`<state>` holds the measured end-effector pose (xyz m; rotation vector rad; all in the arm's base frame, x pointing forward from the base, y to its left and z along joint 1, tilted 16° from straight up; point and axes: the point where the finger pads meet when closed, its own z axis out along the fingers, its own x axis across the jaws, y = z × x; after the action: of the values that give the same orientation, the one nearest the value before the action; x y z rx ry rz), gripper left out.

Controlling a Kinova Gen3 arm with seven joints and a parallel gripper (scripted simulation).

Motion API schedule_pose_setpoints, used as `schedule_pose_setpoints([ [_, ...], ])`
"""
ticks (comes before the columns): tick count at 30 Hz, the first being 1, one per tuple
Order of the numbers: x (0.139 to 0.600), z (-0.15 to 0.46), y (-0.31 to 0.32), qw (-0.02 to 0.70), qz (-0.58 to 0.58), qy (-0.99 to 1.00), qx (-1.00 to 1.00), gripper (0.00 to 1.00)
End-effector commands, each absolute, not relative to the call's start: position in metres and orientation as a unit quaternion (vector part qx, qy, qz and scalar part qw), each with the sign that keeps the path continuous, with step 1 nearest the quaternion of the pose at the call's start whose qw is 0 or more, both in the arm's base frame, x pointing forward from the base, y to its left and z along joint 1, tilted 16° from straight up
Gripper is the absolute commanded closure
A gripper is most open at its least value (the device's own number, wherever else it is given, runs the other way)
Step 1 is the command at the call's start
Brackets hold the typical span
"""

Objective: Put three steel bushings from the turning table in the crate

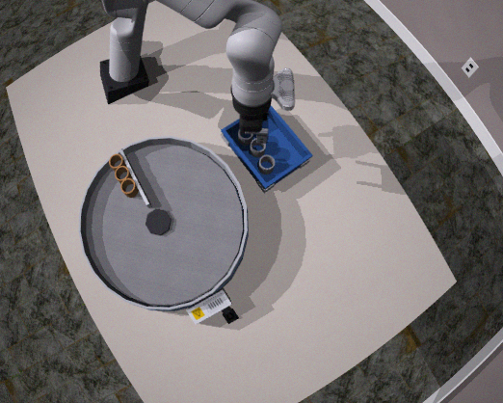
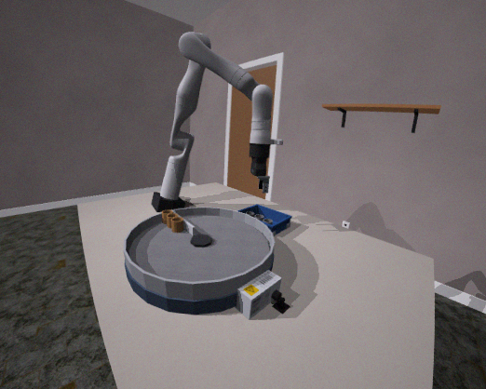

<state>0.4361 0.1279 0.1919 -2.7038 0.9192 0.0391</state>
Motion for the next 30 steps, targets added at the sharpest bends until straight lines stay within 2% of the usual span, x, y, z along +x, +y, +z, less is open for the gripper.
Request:
schedule_pose_setpoints([
  [1,0.4364,0.1913,0.1248,0.14,0.013,0.314,-0.939,0.0],
  [4,0.4364,0.1913,0.1248,0.14,0.013,0.314,-0.939,0.0],
  [9,0.4361,0.1957,0.128,0.143,-0.004,0.204,-0.968,0.0],
  [21,0.4361,0.1957,0.128,0.143,-0.004,0.204,-0.968,0.0],
  [26,0.4357,0.2001,0.1314,0.145,-0.021,0.092,-0.985,0.0],
  [30,0.4357,0.2001,0.1314,0.145,-0.021,0.092,-0.985,0.0],
])
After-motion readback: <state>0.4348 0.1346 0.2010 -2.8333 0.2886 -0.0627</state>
